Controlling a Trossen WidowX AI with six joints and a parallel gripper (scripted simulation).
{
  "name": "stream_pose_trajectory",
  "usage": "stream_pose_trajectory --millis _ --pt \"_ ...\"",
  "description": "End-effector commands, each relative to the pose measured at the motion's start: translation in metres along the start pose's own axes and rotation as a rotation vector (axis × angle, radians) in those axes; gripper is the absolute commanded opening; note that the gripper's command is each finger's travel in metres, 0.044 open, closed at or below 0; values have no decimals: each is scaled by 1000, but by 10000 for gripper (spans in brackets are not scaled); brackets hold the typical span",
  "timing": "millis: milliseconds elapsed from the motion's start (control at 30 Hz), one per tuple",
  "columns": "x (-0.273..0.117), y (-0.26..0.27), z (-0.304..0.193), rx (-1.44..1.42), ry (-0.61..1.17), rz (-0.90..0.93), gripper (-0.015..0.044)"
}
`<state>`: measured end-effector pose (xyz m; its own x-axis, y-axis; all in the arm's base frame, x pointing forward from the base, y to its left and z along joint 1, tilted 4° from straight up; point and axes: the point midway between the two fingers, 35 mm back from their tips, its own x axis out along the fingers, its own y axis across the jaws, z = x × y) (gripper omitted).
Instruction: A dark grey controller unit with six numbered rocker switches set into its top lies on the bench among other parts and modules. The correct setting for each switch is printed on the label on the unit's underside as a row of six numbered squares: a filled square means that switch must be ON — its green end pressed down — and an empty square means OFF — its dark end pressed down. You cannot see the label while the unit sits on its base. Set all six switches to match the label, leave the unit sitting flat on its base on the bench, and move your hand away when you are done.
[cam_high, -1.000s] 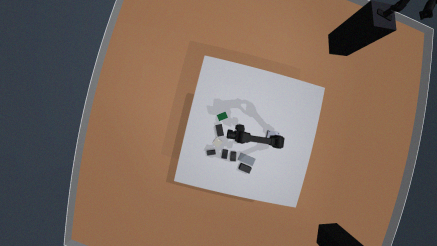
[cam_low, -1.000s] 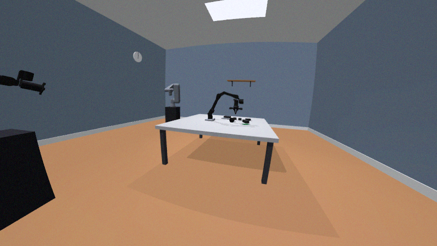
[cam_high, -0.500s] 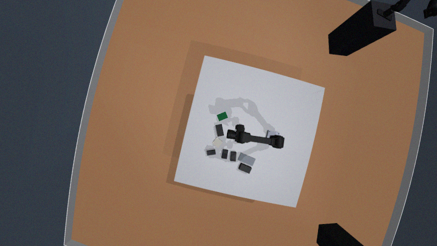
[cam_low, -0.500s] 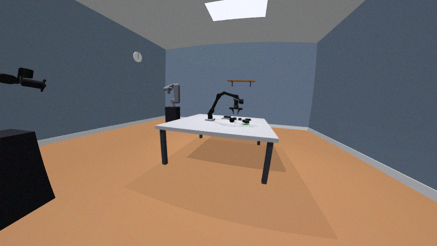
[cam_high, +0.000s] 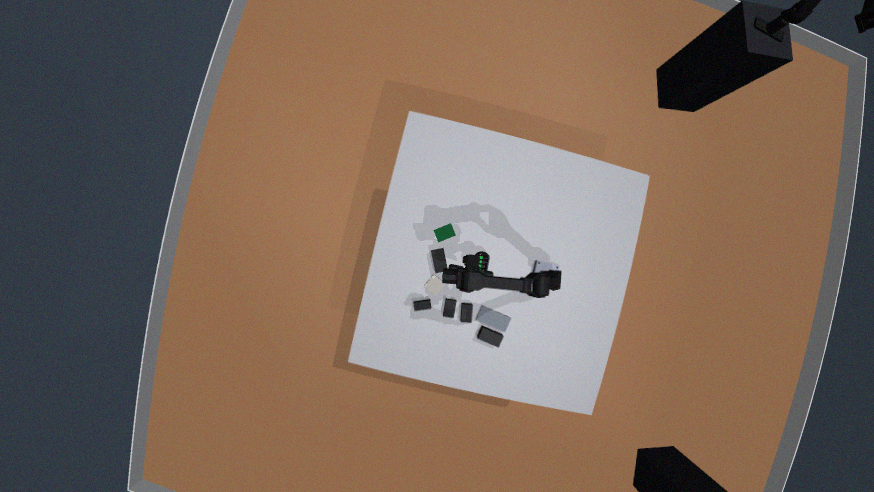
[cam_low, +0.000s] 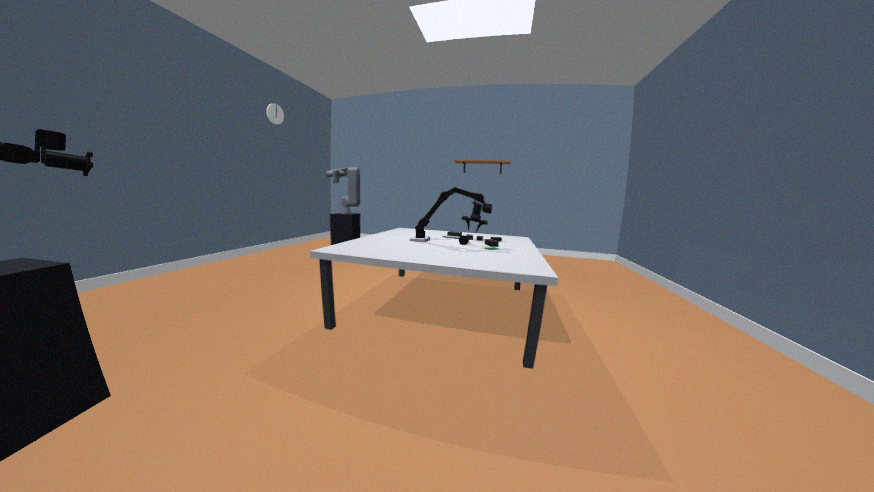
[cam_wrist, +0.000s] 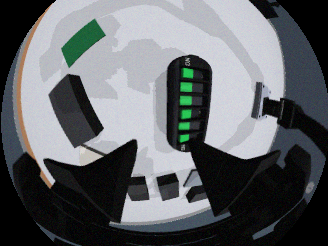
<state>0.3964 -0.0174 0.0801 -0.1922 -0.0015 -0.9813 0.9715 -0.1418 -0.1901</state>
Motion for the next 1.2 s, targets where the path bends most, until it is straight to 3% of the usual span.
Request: stream_pose_trajectory --millis 0,233,1167 --pt "26 4 -22 -1 -16 -121 177" --pt "27 5 -23 -1 -17 -127 0" --pt "56 12 -23 -2 0 -131 0"
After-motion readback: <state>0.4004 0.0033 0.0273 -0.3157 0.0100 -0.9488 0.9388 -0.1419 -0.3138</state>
